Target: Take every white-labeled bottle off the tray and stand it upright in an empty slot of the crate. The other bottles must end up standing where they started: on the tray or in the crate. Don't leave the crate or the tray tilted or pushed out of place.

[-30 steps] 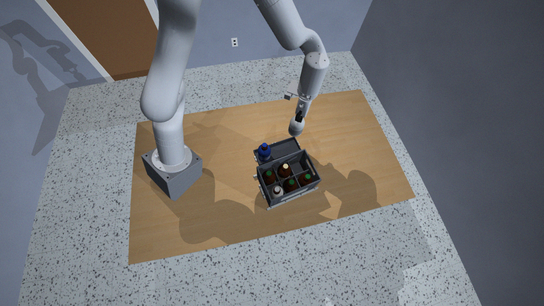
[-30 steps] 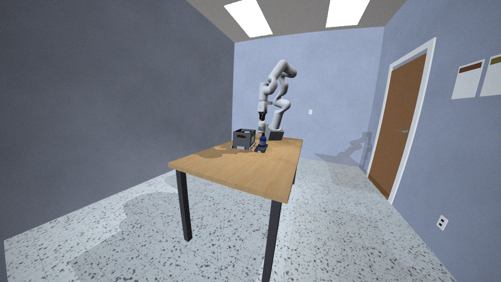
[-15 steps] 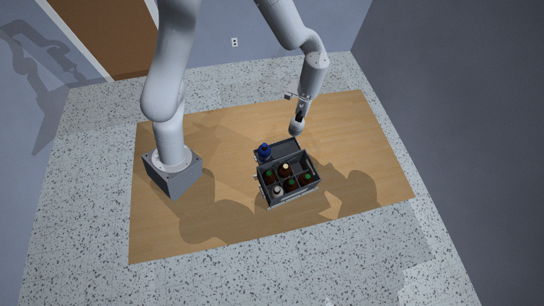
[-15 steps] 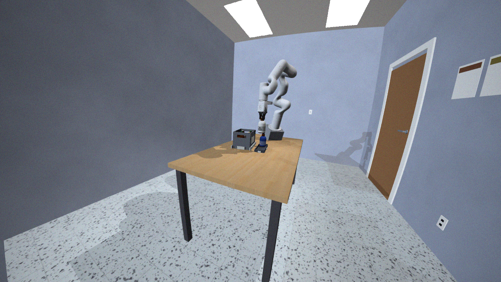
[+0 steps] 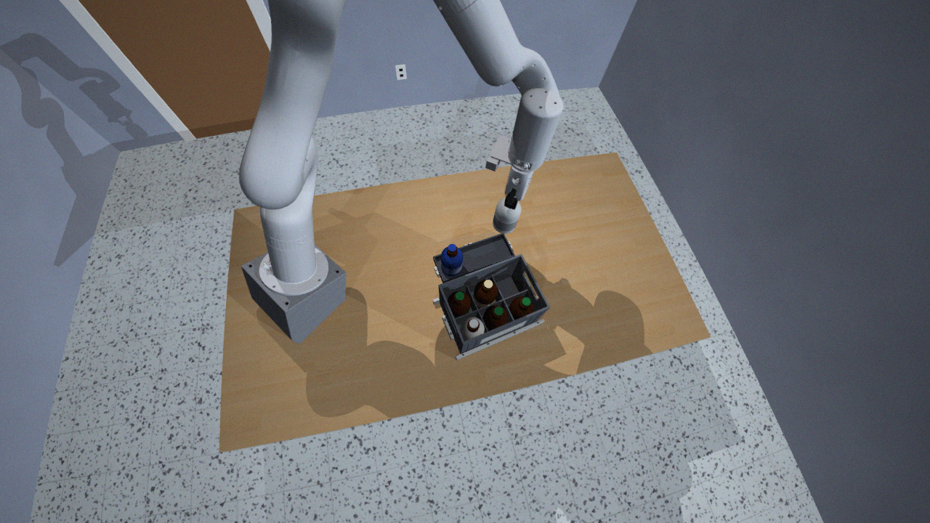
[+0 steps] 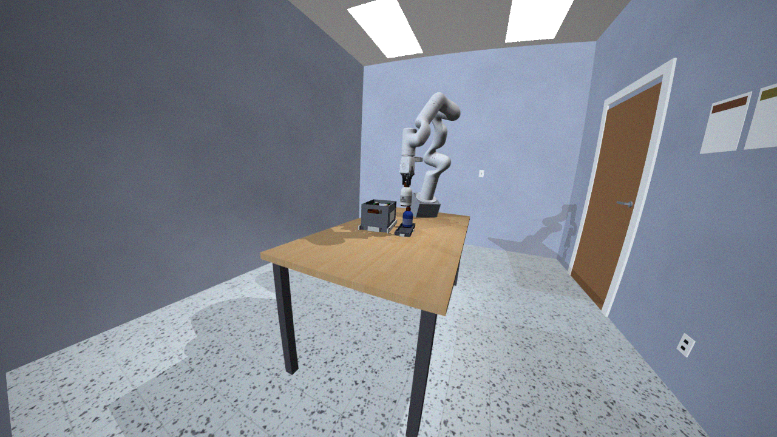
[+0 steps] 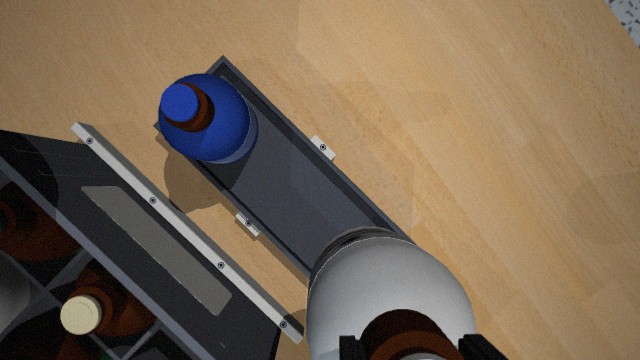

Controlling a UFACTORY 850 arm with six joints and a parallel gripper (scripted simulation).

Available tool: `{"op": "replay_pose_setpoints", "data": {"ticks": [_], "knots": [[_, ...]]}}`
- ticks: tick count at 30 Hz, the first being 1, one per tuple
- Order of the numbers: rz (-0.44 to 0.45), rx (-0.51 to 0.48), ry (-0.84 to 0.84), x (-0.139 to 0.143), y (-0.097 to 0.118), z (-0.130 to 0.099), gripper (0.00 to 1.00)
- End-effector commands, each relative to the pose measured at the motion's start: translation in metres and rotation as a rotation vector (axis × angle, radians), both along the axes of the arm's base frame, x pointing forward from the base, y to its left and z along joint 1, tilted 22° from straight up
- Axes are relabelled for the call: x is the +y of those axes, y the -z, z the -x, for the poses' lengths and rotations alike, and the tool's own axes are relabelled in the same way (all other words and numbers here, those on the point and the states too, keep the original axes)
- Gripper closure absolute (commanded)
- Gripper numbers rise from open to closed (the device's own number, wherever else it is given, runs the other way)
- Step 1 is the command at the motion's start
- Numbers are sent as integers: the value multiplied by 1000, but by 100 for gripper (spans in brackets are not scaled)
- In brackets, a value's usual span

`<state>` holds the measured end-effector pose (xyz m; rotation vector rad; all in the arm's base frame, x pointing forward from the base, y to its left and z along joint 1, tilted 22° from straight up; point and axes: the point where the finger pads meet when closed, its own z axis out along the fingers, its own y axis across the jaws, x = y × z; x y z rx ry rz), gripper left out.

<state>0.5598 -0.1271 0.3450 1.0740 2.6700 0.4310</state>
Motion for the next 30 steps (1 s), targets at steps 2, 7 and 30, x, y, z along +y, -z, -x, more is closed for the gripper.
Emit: {"op": "replay_pose_setpoints", "data": {"ticks": [2,7,30], "knots": [[1,-3,0,0,-1,-1,100],[1,-3,0,-1,-1,-1,100],[1,-3,0,-11,1,1,100]]}}
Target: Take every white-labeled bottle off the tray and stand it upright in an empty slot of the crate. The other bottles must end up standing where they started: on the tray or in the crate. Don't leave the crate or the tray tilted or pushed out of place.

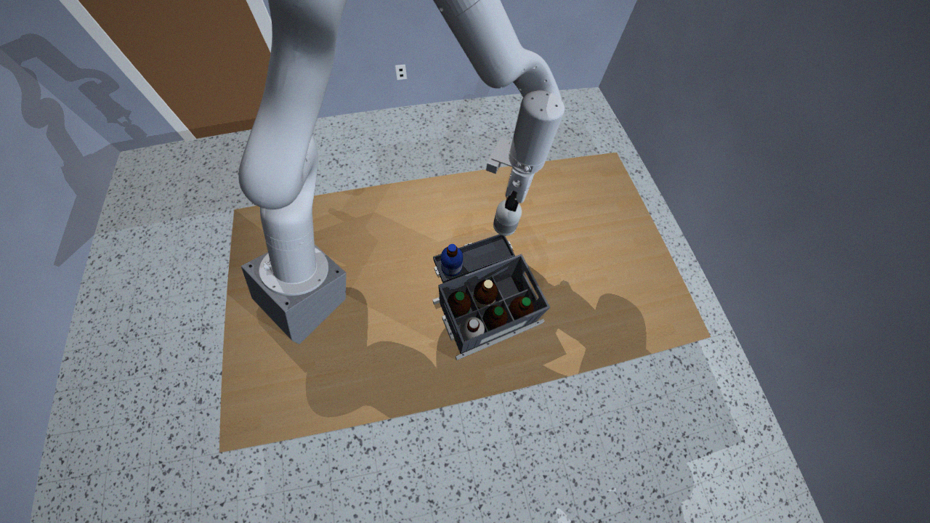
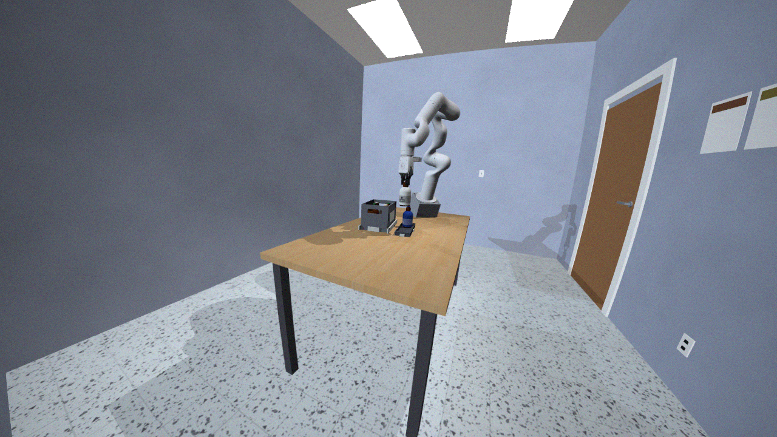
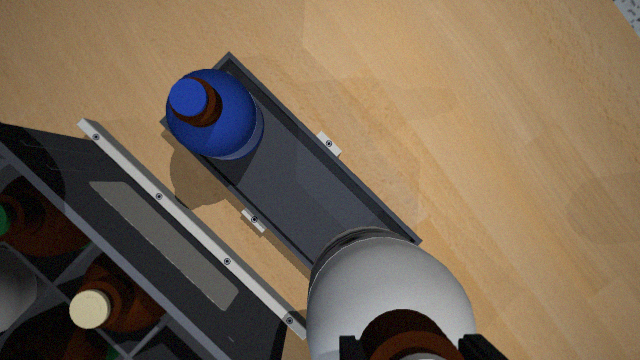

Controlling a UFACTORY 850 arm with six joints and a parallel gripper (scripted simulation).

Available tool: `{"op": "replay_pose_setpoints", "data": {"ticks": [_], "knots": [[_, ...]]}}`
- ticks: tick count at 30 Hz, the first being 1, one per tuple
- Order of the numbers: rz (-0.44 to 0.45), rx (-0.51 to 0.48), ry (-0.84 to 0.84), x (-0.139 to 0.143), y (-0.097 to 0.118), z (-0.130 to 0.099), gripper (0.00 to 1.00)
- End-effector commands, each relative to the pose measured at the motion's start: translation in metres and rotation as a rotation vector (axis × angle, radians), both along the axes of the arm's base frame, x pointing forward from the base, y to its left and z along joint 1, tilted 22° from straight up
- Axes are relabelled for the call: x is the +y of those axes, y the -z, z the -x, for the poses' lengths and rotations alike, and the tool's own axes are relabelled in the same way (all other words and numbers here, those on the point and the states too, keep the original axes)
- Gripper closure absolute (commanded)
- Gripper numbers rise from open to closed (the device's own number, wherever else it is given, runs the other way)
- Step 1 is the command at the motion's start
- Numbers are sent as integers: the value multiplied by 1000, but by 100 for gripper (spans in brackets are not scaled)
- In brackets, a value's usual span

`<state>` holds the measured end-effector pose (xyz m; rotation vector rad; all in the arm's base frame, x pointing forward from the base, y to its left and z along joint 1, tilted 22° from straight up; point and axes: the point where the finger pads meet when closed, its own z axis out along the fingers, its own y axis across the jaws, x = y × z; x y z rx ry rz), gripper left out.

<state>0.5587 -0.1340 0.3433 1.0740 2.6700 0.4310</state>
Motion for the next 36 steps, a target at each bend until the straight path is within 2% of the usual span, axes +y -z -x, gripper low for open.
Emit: {"op": "replay_pose_setpoints", "data": {"ticks": [1,26,36], "knots": [[1,-3,0,-5,0,0,100],[1,-3,0,-38,8,6,100],[1,-3,0,-60,14,9,100]]}}
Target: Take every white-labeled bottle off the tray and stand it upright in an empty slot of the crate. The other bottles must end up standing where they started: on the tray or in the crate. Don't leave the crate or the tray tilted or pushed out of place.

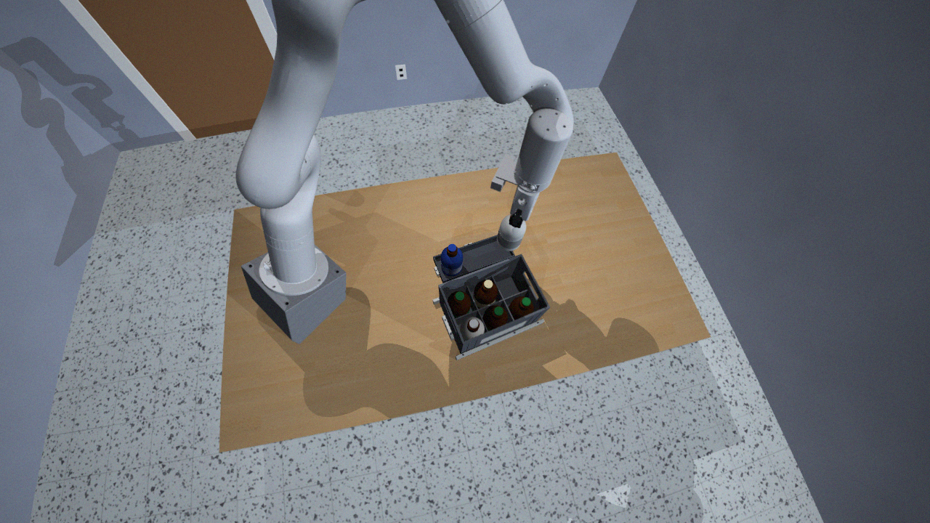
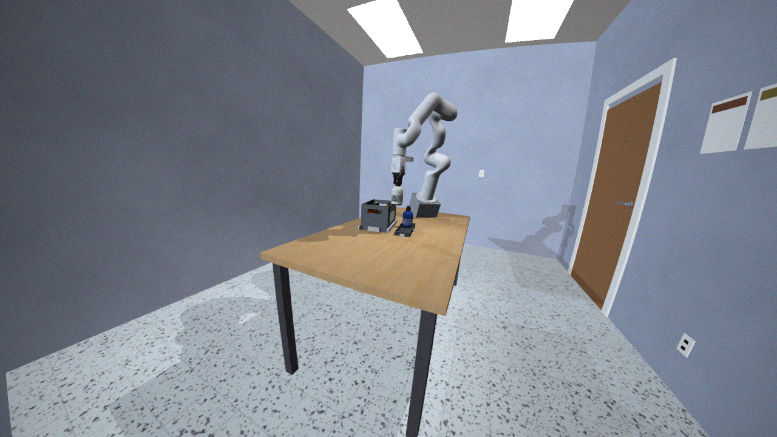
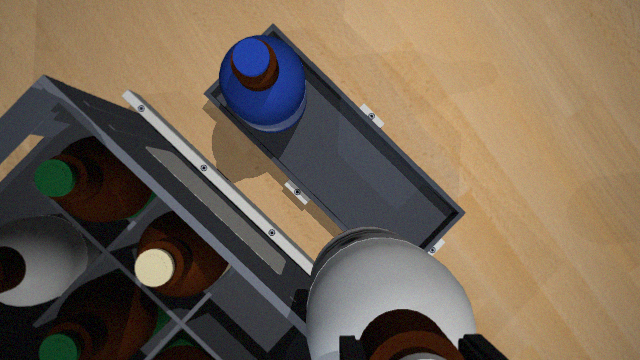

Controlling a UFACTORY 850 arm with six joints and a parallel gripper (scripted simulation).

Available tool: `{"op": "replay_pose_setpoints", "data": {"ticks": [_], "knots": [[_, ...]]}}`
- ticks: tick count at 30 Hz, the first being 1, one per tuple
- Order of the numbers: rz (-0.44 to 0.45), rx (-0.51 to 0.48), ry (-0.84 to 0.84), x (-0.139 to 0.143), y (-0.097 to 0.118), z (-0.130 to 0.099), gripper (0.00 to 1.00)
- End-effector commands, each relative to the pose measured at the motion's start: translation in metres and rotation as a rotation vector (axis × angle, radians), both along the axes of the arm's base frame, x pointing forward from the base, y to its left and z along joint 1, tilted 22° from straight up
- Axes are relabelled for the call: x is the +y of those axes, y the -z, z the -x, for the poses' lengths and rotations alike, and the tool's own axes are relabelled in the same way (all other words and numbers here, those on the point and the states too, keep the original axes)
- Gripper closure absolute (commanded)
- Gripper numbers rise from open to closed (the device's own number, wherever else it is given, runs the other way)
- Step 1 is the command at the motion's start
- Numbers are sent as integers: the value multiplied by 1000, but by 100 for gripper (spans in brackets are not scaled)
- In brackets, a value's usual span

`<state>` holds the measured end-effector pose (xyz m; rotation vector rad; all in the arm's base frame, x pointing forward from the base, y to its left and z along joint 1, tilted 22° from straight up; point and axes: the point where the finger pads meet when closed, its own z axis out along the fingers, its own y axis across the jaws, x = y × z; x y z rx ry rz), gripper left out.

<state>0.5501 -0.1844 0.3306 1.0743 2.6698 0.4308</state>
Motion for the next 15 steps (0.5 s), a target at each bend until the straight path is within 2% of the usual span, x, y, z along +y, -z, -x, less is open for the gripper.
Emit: {"op": "replay_pose_setpoints", "data": {"ticks": [1,15], "knots": [[1,-3,0,-12,1,1,100],[1,-3,0,-40,9,6,100]]}}
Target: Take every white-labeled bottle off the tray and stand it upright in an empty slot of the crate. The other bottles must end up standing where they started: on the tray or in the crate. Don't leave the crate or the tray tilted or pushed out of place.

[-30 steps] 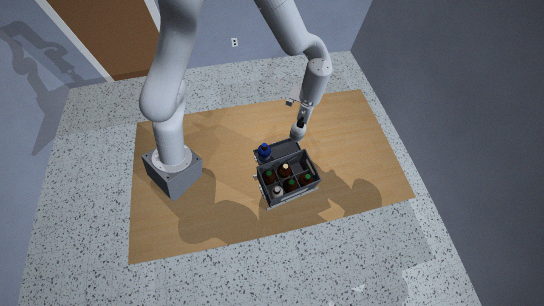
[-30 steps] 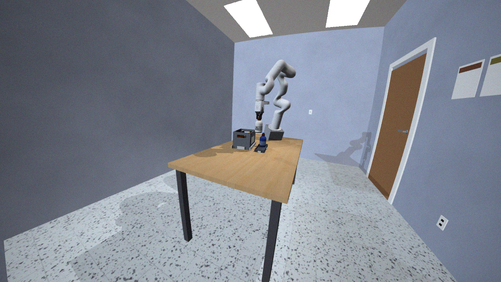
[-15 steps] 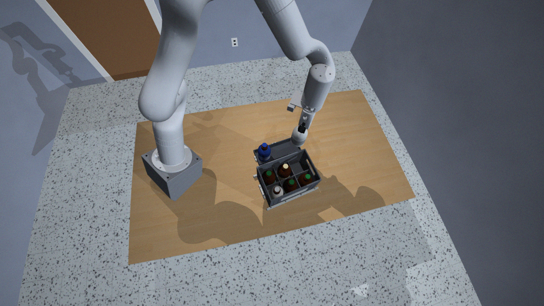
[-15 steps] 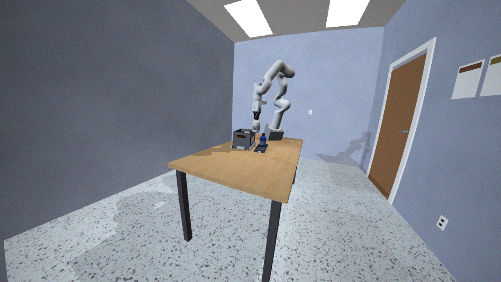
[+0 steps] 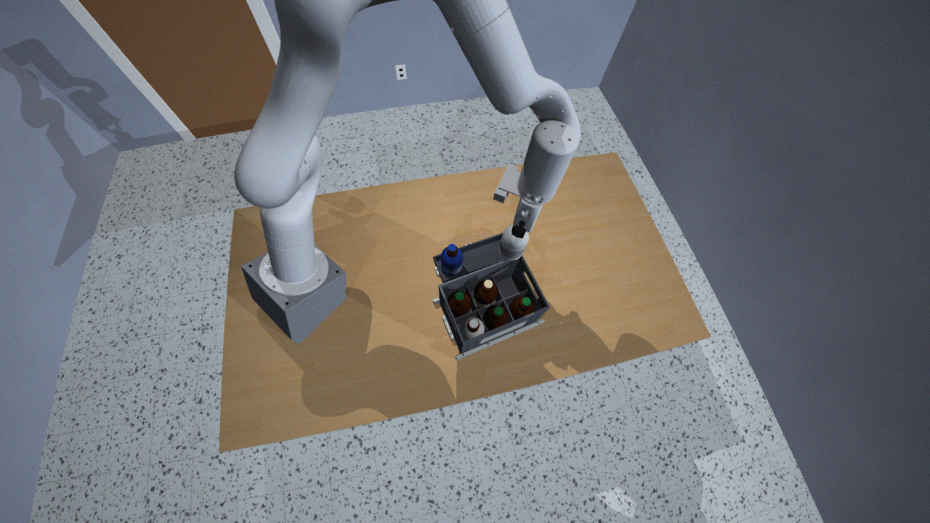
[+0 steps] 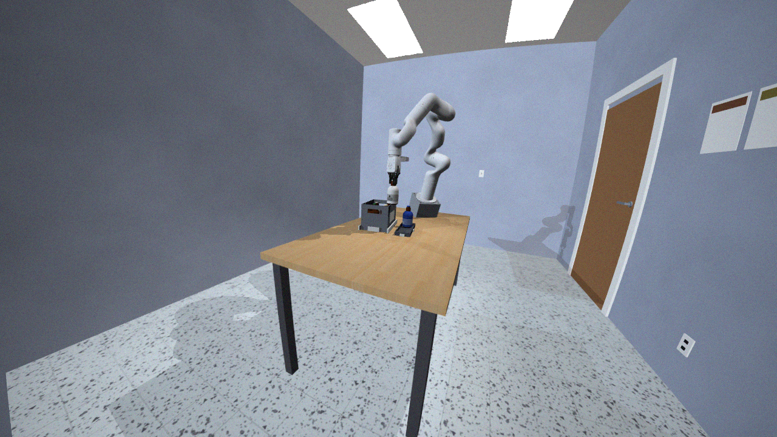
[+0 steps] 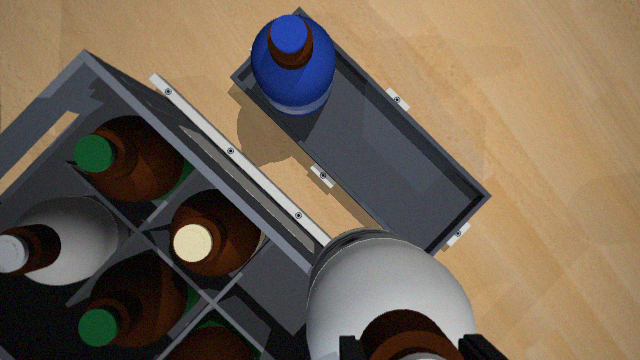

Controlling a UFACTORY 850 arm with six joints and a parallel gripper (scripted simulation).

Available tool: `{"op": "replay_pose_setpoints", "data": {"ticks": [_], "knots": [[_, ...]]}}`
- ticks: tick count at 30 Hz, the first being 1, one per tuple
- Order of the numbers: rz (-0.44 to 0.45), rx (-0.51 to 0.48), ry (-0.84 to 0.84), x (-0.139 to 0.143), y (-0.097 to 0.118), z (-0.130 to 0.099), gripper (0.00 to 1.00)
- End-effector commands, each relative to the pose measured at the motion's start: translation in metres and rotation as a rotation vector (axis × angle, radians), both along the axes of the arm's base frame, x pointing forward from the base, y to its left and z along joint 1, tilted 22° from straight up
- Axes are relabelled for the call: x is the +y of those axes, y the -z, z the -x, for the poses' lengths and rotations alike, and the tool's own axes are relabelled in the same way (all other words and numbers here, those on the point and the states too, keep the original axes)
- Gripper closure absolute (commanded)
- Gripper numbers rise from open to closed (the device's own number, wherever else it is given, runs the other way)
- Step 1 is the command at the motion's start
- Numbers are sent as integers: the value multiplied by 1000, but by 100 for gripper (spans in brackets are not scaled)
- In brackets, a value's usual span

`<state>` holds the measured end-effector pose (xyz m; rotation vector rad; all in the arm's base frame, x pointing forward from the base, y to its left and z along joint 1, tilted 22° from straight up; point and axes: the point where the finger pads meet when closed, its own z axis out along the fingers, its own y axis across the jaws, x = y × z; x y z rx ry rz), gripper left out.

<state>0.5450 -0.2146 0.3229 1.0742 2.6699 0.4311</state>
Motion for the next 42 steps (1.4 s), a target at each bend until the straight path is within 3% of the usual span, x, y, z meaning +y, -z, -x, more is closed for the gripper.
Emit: {"op": "replay_pose_setpoints", "data": {"ticks": [1,24,42], "knots": [[1,-3,0,-12,1,1,100],[1,-3,0,-52,12,8,100],[1,-3,0,-64,15,10,100]]}}
